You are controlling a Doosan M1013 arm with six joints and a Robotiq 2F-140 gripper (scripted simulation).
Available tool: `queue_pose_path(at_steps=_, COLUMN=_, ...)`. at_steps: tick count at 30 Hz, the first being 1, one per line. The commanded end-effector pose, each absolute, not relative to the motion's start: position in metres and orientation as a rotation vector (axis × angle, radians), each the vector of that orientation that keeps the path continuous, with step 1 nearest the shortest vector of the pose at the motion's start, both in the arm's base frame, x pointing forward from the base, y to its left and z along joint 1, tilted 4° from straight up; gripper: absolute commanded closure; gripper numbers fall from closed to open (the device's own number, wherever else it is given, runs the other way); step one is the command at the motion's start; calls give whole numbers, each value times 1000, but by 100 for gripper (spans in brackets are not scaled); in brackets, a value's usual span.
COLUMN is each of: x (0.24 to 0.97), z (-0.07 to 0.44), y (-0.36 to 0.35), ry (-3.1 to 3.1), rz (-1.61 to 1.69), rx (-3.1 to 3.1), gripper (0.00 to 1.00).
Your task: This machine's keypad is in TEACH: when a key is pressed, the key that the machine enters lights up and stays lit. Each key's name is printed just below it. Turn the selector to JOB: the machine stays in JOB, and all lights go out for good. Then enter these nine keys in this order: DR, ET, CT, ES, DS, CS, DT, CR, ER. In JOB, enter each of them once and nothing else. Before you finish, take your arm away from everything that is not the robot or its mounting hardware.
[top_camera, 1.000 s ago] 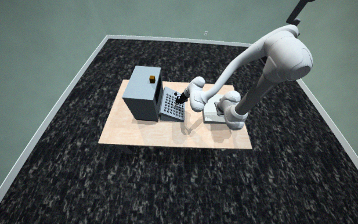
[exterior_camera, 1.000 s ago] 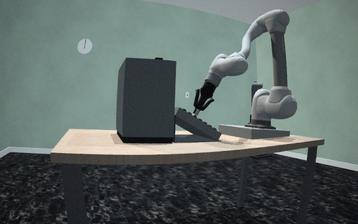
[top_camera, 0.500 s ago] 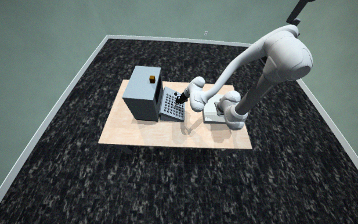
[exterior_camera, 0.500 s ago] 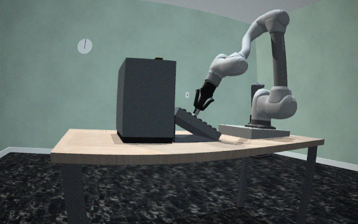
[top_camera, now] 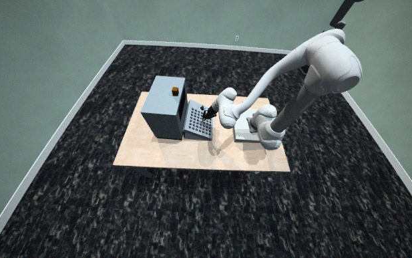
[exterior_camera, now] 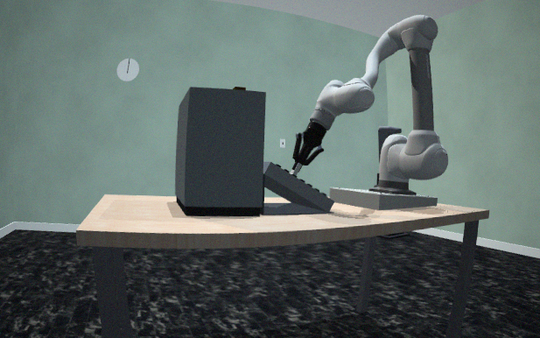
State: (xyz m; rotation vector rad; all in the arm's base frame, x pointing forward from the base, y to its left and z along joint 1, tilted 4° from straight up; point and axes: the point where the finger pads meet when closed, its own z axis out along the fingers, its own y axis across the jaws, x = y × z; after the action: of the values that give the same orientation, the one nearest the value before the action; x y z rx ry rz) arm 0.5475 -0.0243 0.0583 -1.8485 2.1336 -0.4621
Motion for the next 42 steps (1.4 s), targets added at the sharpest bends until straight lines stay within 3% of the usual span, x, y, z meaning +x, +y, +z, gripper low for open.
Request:
queue_pose_path(at_steps=1, x=546, z=62, y=-24, ry=2134, rz=-462, rx=-1849, gripper=100)
queue_pose_path(at_steps=29, x=534, z=85, y=-24, ry=2134, rz=-462, rx=-1849, gripper=100)
queue_pose_path(at_steps=42, x=496, z=72, y=-84, ry=2134, rz=-462, rx=-1849, gripper=100)
